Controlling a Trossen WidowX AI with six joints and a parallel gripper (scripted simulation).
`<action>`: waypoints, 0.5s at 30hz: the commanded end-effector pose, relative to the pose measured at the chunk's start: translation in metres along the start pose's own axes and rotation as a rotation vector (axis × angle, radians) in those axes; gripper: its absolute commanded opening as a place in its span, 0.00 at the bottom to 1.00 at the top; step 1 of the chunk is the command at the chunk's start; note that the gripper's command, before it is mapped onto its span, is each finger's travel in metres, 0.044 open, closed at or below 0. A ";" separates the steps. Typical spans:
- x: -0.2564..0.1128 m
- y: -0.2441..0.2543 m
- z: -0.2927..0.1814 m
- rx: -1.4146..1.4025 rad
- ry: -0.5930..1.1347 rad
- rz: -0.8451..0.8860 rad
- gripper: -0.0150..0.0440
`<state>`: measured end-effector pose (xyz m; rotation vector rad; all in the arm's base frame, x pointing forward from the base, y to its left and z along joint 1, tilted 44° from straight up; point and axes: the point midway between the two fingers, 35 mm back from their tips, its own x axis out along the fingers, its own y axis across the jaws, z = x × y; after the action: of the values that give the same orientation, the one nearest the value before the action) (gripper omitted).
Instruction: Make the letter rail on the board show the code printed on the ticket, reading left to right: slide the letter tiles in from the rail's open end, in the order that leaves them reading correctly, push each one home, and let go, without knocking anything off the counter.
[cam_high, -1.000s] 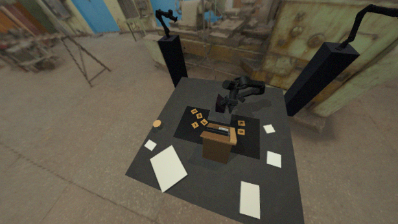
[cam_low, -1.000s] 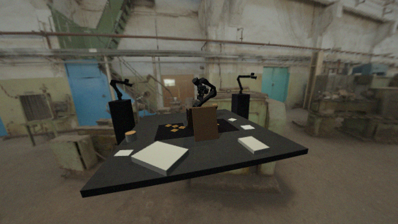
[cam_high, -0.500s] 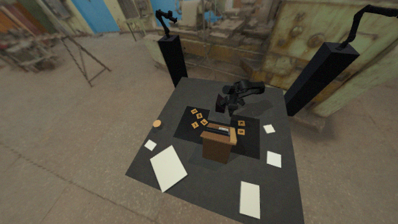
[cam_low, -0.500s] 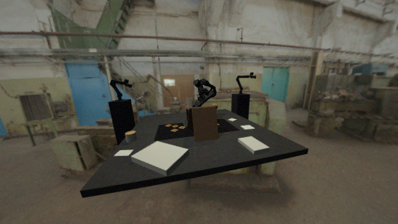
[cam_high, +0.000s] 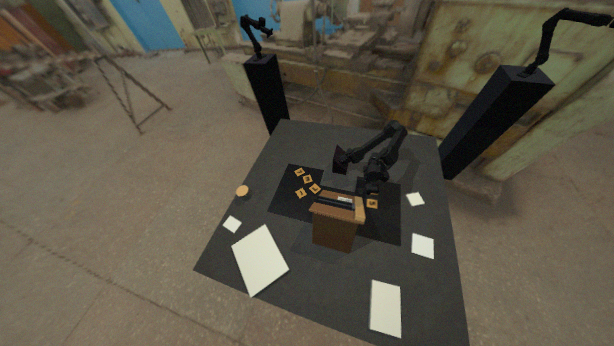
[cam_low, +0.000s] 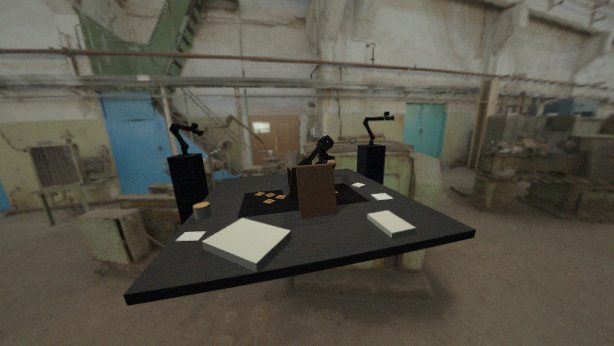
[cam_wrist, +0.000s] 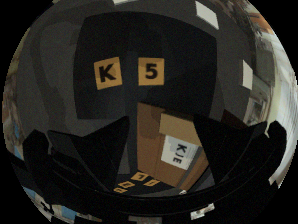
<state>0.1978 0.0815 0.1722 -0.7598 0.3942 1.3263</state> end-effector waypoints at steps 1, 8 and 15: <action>0.023 0.025 0.021 -0.023 0.001 0.095 0.83; 0.051 0.070 0.049 -0.058 0.001 0.237 0.83; 0.053 0.076 0.054 -0.061 0.001 0.249 0.83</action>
<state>0.1312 0.1593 0.1546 -0.7766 0.4620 1.5778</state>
